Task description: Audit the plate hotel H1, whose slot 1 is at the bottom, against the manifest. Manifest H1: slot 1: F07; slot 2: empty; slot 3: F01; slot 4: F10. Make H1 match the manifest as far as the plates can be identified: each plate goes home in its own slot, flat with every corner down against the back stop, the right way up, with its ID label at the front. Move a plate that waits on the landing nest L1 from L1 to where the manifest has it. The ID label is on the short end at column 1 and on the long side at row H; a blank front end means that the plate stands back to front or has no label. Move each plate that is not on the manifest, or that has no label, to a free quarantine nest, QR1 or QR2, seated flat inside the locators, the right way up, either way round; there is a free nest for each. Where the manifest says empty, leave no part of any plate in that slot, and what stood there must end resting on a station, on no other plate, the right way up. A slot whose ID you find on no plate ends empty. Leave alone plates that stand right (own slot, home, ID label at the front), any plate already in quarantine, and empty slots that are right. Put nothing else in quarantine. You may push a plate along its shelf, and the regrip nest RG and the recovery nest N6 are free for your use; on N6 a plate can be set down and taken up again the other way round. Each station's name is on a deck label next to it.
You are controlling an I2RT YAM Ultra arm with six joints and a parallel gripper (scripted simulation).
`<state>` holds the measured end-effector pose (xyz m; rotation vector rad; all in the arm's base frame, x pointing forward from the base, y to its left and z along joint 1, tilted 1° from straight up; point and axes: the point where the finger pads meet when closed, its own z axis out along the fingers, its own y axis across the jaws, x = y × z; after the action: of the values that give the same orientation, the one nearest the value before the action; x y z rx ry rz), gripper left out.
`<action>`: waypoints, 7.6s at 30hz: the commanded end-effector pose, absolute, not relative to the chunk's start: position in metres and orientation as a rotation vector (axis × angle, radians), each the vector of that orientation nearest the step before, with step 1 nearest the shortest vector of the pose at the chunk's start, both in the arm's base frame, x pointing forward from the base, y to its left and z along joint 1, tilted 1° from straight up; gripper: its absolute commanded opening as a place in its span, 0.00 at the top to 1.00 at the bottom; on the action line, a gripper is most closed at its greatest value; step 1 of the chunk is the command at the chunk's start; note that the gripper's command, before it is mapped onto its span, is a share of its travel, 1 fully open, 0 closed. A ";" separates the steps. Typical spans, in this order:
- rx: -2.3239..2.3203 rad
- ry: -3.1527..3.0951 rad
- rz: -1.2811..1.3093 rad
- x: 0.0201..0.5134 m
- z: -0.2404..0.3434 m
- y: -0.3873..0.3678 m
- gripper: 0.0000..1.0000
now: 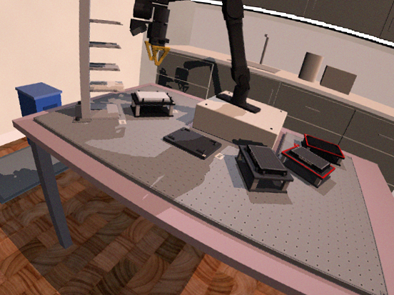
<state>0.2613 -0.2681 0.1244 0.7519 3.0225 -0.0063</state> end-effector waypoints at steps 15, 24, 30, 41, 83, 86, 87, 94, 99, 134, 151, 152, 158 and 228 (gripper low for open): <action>0.753 3.040 0.011 0.256 0.162 -0.263 0.00; 0.753 3.039 0.012 0.266 0.162 -0.246 0.00; 0.753 3.039 0.013 0.275 0.162 -0.228 0.00; 0.753 3.039 0.015 0.289 0.163 -0.202 0.00; 0.618 2.466 -0.172 0.319 0.164 -0.103 0.00; 0.614 2.450 -0.177 0.319 0.164 -0.103 0.00; 0.610 2.434 -0.181 0.319 0.164 -0.103 0.00; 0.583 2.322 -0.211 0.319 0.164 -0.103 0.00; 0.564 2.241 -0.231 0.318 0.165 -0.102 0.00; 0.517 2.036 -0.274 0.317 0.165 -0.049 0.00; 0.519 2.037 -0.272 0.308 0.165 0.000 0.00; 0.519 2.037 -0.272 0.308 0.165 0.000 0.00; 0.519 2.038 -0.272 0.304 0.165 0.017 0.00; 0.520 2.039 -0.271 0.296 0.146 0.054 0.00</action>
<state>0.2945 0.0544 0.1411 0.5096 2.0558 -0.2730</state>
